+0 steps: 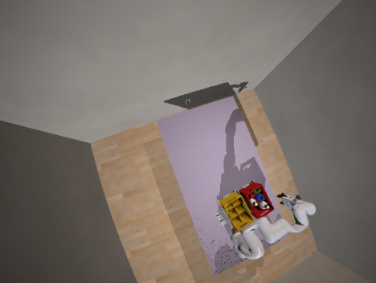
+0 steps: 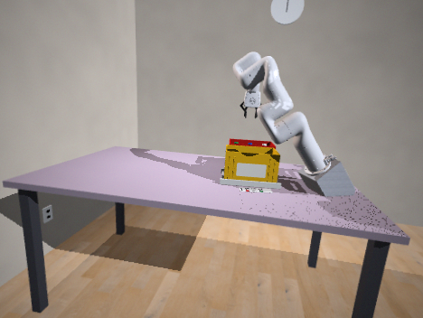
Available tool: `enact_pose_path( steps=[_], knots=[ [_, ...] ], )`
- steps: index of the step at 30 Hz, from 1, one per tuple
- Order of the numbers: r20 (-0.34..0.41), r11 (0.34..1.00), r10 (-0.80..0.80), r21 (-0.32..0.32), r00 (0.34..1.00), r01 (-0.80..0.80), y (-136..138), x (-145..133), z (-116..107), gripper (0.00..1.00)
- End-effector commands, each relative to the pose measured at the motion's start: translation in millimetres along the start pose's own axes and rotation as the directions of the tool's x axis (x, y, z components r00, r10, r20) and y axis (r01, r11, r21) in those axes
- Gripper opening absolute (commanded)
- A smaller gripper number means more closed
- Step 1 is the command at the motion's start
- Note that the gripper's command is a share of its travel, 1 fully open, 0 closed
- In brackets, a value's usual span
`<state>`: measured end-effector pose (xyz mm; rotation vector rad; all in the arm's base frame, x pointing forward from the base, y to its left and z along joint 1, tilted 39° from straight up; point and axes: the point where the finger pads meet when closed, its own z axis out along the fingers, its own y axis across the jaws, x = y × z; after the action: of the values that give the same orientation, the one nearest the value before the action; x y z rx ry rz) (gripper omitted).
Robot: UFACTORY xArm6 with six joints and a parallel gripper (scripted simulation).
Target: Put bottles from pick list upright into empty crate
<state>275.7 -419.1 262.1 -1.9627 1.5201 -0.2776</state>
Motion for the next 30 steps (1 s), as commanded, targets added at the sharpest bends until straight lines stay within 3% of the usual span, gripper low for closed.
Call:
enact_pose_path(
  steps=[1,9,17,30],
  knots=[
    [-0.004,1.000,-0.001,0.000,1.000,0.001,-0.4,0.6,-1.6,0.65],
    [-0.004,1.000,-0.001,0.000,1.000,0.001,-0.4,0.6,-1.6,0.65],
    [-0.004,0.982,-0.191,0.000,0.982,0.191,-12.6,-22.3,13.4,0.65],
    [0.004,0.864,-0.504,-0.002,0.864,0.504,-39.1,-72.2,45.8,0.65]
  ],
)
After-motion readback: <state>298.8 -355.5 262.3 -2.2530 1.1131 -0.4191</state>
